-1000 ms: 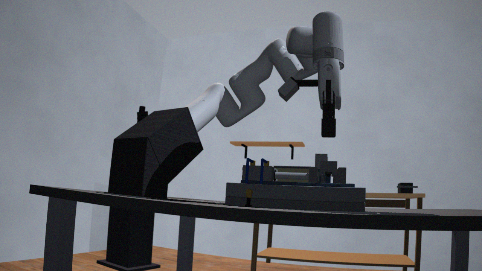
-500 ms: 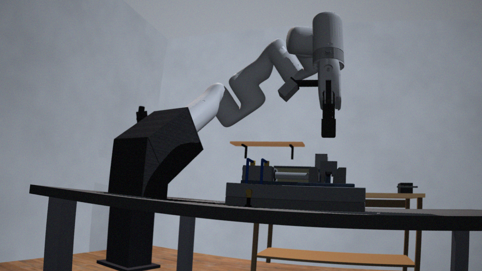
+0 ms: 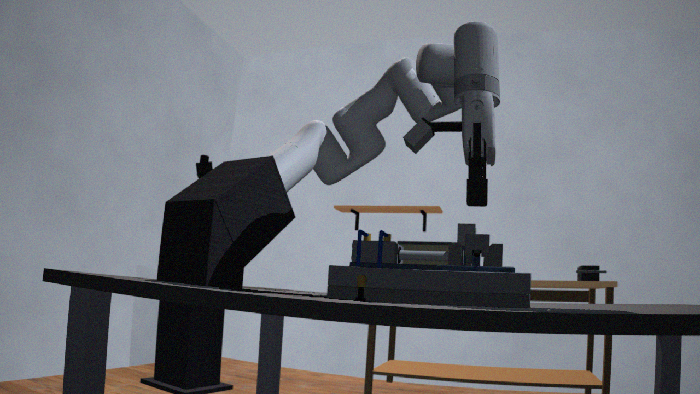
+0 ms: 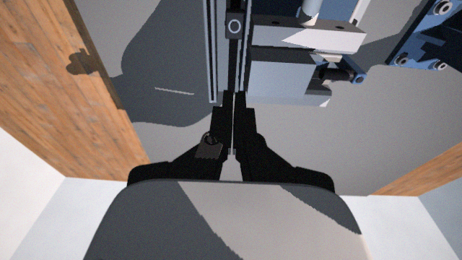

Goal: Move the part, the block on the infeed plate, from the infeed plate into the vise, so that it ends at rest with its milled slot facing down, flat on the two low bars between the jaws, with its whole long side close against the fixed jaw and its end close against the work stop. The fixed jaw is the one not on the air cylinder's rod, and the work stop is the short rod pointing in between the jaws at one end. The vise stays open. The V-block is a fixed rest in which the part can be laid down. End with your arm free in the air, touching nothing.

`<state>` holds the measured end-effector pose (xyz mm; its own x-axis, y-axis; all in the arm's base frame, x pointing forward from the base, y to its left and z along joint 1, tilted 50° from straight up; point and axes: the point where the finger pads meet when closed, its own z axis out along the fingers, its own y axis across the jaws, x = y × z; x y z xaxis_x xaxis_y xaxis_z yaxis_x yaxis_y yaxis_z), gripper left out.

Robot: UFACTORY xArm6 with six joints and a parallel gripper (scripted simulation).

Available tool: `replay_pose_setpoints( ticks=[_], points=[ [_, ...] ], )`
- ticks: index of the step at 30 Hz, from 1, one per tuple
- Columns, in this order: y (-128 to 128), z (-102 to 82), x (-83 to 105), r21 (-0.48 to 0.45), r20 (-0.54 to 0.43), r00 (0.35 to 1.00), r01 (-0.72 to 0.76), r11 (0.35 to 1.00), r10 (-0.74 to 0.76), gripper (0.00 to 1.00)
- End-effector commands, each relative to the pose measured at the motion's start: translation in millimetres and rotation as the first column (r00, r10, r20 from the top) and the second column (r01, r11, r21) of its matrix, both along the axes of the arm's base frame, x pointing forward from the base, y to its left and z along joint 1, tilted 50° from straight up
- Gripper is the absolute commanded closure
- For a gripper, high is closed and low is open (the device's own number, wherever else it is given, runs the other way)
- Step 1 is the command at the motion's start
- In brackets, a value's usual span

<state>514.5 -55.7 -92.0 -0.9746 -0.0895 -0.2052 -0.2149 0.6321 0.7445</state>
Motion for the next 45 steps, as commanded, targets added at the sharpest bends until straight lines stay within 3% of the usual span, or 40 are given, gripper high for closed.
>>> replay_pose_setpoints(
  ticks=[1,26,45],
  points=[
    [2.2,-2.1,1.6,-0.002,0.003,1.000,0.002,1.000,-0.002,1.00],
    [26.8,-22.7,4.0,-0.002,0.003,1.000,0.002,1.000,-0.002,1.00],
    [30.1,-25.5,4.3,-0.002,0.003,1.000,0.002,1.000,-0.002,1.00]
  ],
)
